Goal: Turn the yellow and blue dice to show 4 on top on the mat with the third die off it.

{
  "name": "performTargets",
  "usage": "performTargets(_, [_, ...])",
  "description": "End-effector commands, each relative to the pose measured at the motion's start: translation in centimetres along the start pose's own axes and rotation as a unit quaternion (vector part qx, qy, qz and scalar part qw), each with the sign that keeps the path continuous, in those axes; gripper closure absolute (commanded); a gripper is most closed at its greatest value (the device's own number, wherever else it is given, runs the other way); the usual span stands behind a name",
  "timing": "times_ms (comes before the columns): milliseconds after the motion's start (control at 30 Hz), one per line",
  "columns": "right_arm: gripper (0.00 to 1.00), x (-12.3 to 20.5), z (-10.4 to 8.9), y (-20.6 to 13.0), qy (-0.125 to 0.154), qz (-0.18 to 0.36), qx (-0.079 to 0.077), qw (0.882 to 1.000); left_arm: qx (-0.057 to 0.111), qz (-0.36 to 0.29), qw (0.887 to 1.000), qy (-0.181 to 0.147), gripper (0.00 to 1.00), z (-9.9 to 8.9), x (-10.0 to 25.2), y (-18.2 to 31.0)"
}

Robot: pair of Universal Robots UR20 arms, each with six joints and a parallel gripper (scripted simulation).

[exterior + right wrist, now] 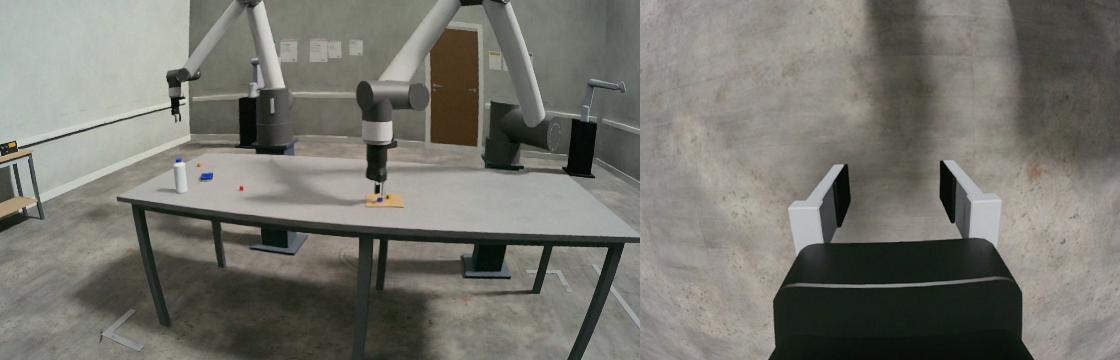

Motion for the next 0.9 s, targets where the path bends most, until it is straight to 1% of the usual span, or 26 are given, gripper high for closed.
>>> performTargets(0, [0.00, 0.0, -0.1, 0.0, 0.000, 0.000, 0.000, 1.000, 0.000, 0.000, 1.000, -0.001, 0.36, -1.5, 0.0, 0.0])
performTargets(167, [0.00, 0.0, -0.1, 0.0, 0.000, 0.000, 0.000, 1.000, 0.000, 0.000, 1.000, -0.001, 0.36, -4.2, 0.0, 0.0])
performTargets(300, [0.00, 0.0, -0.1, 0.0, 0.000, 0.000, 0.000, 1.000, 0.000, 0.000, 1.000, -0.001, 0.36, -5.8, 0.0, 0.0])
performTargets(433, [0.00, 0.0, -0.1, 0.0, 0.000, 0.000, 0.000, 1.000, 0.000, 0.000, 1.000, -0.001, 0.36, -6.6, 0.0, 0.0])
performTargets(600, [0.00, 0.0, -0.1, 0.0, 0.000, 0.000, 0.000, 1.000, 0.000, 0.000, 1.000, -0.001, 0.36, -6.7, 0.0, 0.0])
performTargets(633, [0.00, 0.0, -0.1, 0.0, 0.000, 0.000, 0.000, 1.000, 0.000, 0.000, 1.000, -0.001, 0.00, -6.7, 0.0, 0.0])
performTargets(867, [0.00, 0.0, -0.1, 0.0, 0.000, 0.000, 0.000, 1.000, 0.000, 0.000, 1.000, -0.001, 0.00, -6.7, 0.0, 0.0])
Point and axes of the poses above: on each arm, the point where the finger pads meet when closed, its own z axis out along the fingers, its own y axis across the jaws, x = y × z, the point moved 9 cm from there along -z, back along the fingers, and after that the axes turned 2 degrees about -z, right-handed, at the moved point
